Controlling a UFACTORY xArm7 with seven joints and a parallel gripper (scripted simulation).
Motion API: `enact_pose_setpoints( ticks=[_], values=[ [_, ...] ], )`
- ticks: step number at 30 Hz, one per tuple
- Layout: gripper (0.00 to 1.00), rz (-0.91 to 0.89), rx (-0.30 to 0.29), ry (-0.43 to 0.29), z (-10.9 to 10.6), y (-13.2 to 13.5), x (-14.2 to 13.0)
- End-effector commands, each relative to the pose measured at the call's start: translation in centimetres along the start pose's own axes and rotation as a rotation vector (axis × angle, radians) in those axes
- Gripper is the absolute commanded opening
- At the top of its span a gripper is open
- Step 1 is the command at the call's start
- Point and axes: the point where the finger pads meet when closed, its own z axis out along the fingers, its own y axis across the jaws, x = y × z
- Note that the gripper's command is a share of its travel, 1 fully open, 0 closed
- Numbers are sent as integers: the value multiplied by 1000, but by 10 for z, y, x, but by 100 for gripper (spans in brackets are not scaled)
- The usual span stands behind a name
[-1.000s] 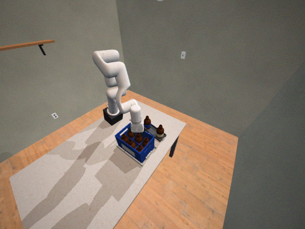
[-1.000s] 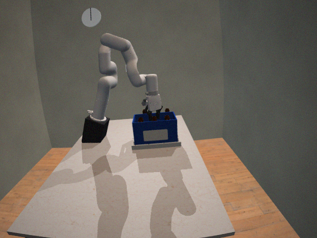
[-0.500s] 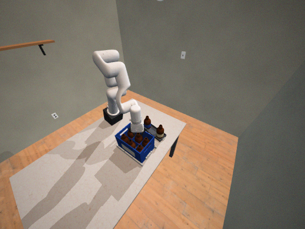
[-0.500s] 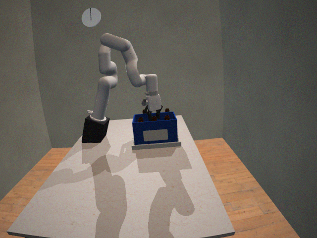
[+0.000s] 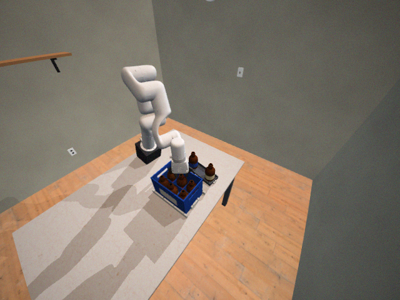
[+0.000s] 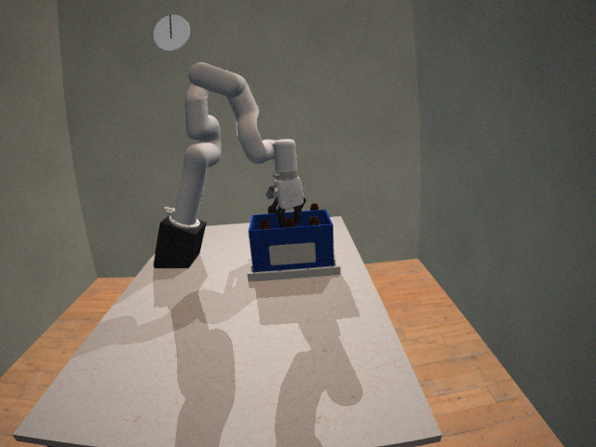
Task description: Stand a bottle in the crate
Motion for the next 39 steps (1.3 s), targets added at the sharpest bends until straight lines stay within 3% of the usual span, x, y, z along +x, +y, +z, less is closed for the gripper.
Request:
enact_pose_setpoints(
  ticks=[1,23,39],
  values=[
    [65,0,-2,-2,-1,1,-1],
    [65,0,-2,-2,-5,1,-1],
    [65,0,-2,-2,-32,1,-1]
  ],
)
